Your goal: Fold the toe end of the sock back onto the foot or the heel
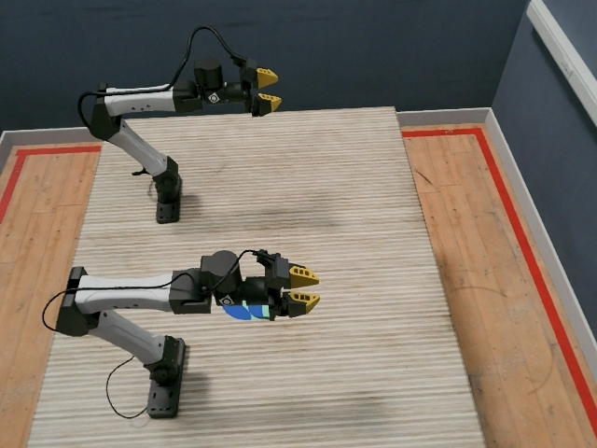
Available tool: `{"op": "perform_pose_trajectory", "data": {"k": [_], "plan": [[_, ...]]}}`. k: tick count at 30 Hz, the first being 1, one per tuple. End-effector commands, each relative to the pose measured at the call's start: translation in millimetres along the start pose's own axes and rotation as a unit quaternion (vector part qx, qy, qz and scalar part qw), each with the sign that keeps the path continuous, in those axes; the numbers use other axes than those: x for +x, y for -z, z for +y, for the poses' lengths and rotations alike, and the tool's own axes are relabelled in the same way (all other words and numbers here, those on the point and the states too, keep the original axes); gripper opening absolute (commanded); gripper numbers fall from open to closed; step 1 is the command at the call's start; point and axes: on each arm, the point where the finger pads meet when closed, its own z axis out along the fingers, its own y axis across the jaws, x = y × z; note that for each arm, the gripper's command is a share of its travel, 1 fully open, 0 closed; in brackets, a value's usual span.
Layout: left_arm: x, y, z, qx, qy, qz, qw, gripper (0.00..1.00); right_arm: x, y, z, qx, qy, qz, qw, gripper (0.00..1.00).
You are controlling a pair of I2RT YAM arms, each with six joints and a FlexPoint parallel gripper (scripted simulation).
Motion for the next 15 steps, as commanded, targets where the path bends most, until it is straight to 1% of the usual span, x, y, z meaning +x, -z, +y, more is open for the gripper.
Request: {"op": "perform_pose_trajectory", "data": {"k": [1, 15], "plan": [[-41.9, 11.2, -2.0, 0.006, 0.005, -0.058, 0.998, 1.0, 15.5, 3.7, 0.8, 0.001, 0.004, 0.026, 1.0, 0.39], [-40.3, 10.1, -2.0, 0.006, 0.005, -0.056, 0.998, 1.0, 15.5, 3.9, 1.3, 0.0, 0.004, 0.025, 1.0, 0.39]]}}
